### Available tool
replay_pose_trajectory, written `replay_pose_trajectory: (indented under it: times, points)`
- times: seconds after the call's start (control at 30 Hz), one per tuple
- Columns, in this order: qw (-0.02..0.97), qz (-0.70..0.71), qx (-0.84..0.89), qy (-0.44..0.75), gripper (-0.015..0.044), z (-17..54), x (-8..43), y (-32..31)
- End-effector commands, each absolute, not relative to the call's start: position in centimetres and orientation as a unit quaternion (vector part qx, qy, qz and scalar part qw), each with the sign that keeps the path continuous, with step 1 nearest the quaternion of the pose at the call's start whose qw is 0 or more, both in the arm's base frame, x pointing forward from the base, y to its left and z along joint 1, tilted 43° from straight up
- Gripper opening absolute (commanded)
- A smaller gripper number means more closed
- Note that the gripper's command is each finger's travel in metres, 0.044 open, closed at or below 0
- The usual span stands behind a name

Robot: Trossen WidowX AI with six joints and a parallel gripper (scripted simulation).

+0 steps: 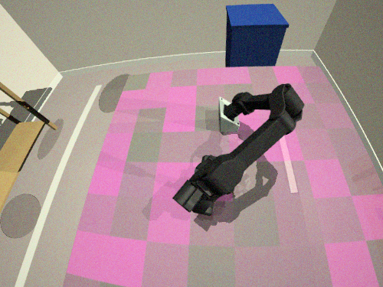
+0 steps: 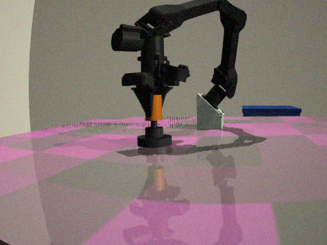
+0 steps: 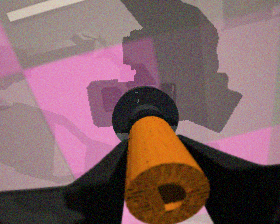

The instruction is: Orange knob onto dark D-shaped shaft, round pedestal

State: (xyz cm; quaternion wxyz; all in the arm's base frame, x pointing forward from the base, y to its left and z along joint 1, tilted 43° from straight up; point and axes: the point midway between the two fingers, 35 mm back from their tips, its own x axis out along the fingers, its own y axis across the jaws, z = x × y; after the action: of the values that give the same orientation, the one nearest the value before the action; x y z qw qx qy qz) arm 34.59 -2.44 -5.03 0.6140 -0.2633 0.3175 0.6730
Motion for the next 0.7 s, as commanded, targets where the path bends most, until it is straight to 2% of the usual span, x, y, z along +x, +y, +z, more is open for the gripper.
replay_pose_trajectory:
  times: [0.0,0.67]
  points:
    - [0.614,0.674,-0.264,0.315,0.0,-5.07,34.38,-2.42]
    - [0.602,0.687,-0.291,0.285,0.0,-4.74,34.71,-2.79]
